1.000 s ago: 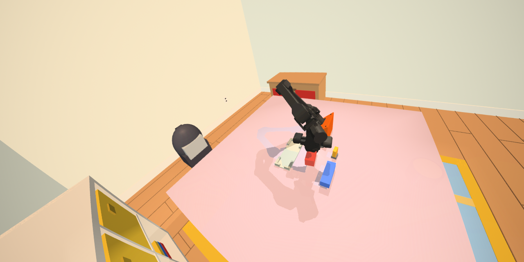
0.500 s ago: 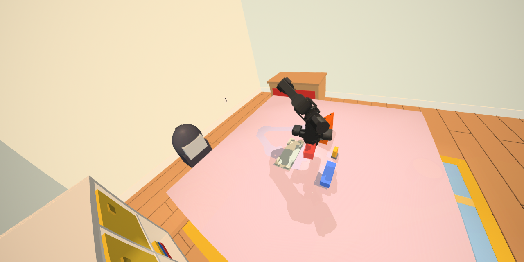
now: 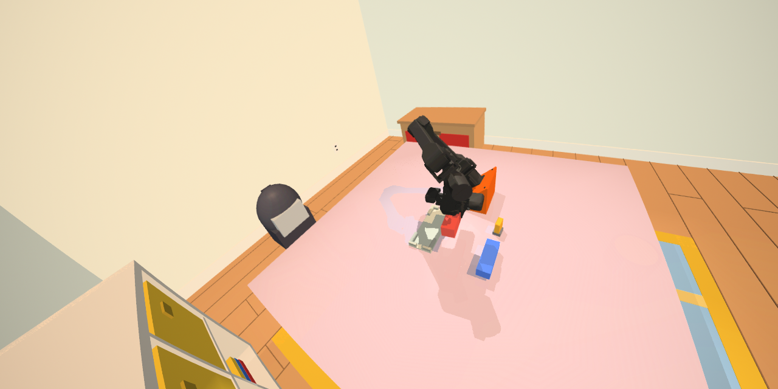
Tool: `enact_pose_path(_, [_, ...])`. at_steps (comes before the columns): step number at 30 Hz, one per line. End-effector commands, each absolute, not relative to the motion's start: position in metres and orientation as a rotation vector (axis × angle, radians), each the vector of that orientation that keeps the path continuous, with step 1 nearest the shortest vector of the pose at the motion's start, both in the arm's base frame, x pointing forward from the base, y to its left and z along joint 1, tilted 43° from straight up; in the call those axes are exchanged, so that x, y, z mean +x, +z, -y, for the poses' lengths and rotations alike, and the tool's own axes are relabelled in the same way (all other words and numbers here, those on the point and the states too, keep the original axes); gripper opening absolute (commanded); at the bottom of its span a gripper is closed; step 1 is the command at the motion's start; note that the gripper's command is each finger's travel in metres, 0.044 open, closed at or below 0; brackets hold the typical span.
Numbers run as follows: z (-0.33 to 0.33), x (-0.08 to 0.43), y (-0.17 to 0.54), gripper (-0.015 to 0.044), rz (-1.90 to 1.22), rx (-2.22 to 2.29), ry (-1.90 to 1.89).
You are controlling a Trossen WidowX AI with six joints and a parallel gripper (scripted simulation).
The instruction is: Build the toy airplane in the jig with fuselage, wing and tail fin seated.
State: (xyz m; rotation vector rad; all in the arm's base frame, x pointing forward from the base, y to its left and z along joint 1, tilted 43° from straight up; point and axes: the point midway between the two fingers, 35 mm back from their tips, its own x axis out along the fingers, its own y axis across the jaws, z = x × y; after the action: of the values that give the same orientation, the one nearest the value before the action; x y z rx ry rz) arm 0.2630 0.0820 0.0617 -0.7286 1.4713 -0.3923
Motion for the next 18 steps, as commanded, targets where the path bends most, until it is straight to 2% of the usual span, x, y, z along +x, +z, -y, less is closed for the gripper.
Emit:
enact_pose_path(1, [-0.072,0.265,0.065,0.0,-1.466,-0.728,-0.39])
enact_pose_path(18, [-0.023,0.272,0.077,0.0,-1.456,-0.716,-0.407])
